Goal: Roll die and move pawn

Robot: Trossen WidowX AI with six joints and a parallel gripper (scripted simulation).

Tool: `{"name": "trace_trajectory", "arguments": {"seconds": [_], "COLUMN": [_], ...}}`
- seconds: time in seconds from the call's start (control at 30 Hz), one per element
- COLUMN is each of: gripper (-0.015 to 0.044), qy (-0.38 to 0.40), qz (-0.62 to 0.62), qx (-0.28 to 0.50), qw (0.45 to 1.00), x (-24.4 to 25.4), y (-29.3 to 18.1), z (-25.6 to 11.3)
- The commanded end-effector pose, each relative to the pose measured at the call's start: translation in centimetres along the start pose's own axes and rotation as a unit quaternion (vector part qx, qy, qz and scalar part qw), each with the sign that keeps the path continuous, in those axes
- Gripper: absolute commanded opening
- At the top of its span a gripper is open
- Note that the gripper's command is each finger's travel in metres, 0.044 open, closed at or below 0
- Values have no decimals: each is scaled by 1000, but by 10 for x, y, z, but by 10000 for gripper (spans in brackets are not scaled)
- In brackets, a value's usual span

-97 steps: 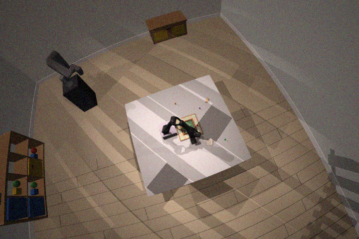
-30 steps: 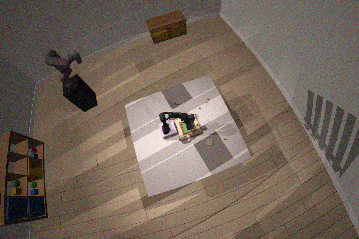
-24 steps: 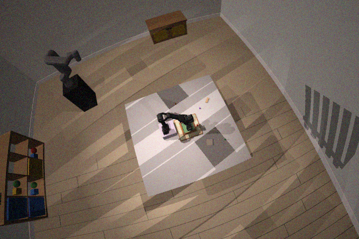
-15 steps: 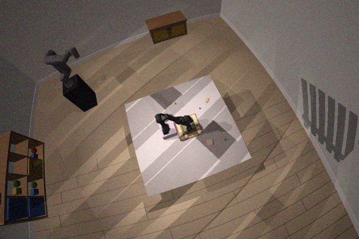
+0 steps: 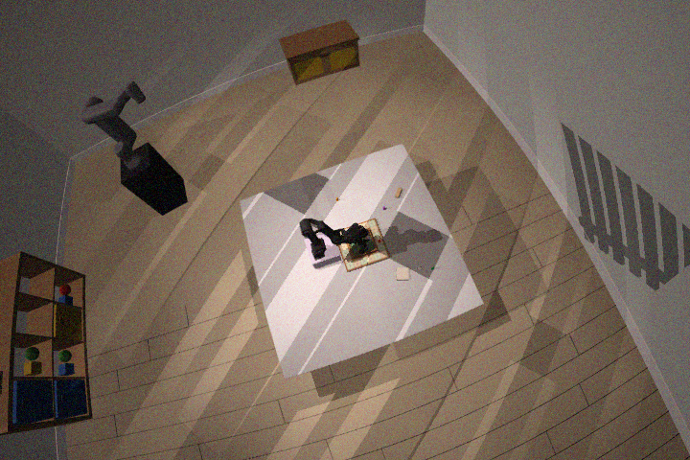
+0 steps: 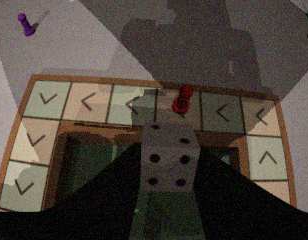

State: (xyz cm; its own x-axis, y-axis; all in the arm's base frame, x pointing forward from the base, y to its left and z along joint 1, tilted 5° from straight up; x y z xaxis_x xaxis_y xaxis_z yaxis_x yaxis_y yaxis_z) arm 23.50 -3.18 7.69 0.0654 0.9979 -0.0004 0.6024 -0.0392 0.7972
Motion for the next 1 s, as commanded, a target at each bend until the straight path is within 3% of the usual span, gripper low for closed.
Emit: {"name": "trace_trajectory", "arguments": {"seconds": [0.0, 0.37, 0.97], "gripper": [0, 0, 0], "qy": [2, 2, 1], "qz": [2, 2, 0], "qx": [-11, -10, -12], "qw": [1000, 1000, 1000], "x": [1, 5, 5], "y": [0, -5, -4], "z": [-11, -61, -61]}}
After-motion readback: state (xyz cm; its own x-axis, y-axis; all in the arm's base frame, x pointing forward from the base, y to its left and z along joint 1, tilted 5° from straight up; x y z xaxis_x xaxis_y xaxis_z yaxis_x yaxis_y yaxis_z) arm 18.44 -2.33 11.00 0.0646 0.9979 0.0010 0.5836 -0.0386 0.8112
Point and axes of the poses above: the point midway between the two fingers, 35 mm back from their tips, its own z axis out along the fingers, its own x axis across the jaws, y = z × x, the point moved 8 cm from there along -z, back along the fingers, and after that the axes turned 3 degrees about -z, right-handed, at the moved point
